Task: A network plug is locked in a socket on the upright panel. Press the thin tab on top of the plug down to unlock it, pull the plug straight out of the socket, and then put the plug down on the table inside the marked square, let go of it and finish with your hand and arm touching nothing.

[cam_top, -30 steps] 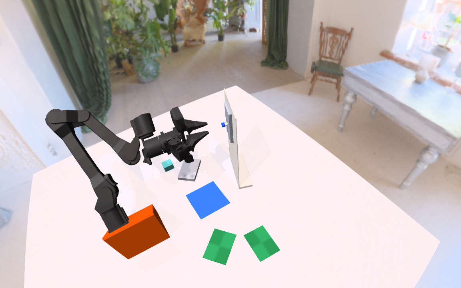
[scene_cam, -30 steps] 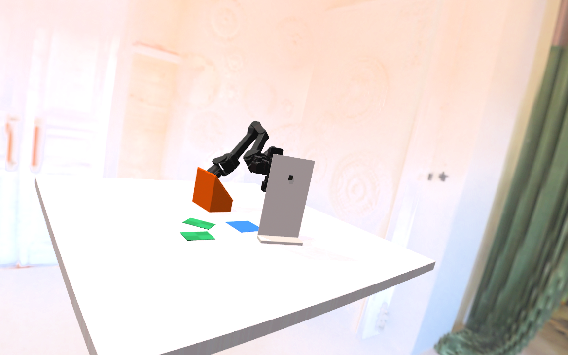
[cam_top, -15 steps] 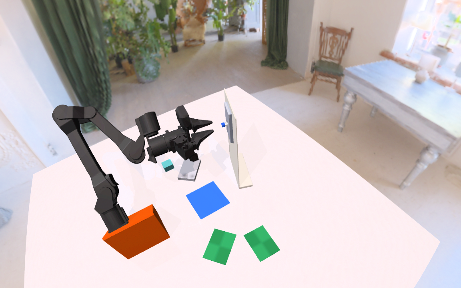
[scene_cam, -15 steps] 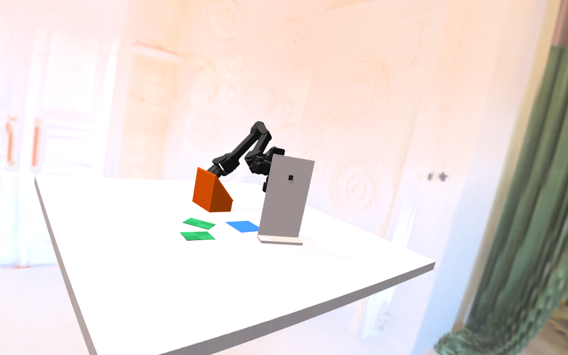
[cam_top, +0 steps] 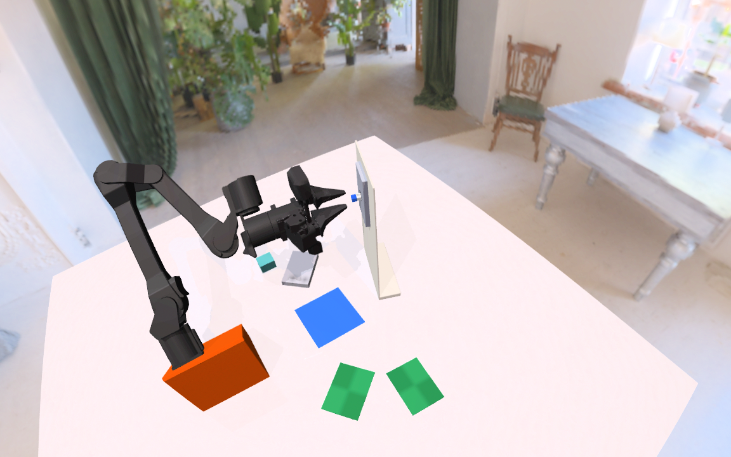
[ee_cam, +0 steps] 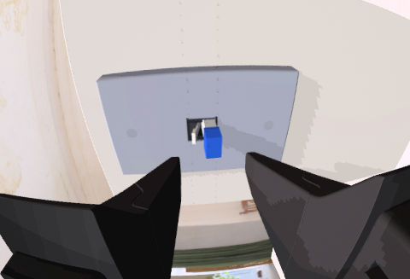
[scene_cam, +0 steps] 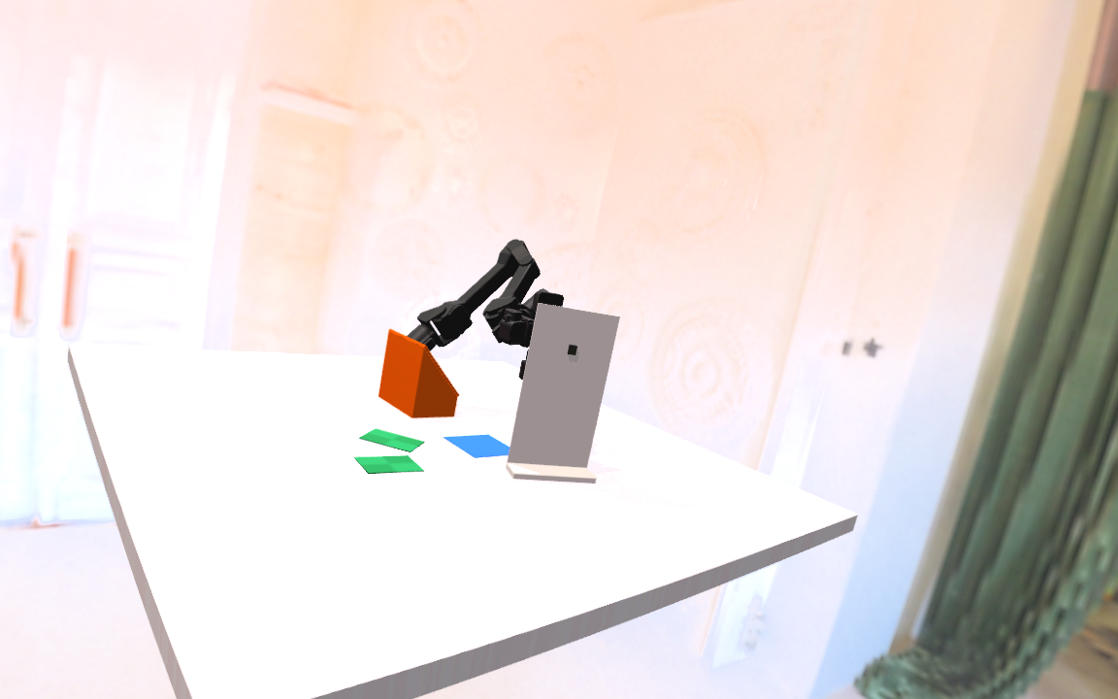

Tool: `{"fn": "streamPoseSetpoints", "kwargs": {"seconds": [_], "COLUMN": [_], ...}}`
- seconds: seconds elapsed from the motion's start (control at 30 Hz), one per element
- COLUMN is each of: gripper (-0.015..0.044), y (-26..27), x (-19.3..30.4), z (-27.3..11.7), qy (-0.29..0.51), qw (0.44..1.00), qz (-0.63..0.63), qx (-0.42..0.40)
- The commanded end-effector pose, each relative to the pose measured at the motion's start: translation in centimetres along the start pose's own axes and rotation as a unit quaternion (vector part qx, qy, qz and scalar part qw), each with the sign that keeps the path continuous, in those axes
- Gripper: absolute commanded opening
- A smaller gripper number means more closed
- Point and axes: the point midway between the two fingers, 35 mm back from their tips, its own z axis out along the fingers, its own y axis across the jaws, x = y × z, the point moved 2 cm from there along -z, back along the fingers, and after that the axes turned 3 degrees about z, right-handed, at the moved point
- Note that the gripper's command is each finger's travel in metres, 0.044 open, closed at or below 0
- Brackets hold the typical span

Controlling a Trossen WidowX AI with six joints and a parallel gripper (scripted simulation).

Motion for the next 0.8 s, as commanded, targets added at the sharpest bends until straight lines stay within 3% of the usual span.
{"fn": "streamPoseSetpoints", "kwargs": {"seconds": [0.0, 0.6, 0.77], "gripper": [0.0156, 0.0156, 0.0123], "y": [0.1, 0.1, 0.1], "x": [0.0, -0.7, -0.7], "z": [0.6, 2.3, 2.3], "qy": [0.003, 0.003, 0.003], "qw": [1.000, 1.000, 1.000], "qz": [-0.003, -0.003, -0.003], "qx": [-0.001, -0.002, -0.002]}}
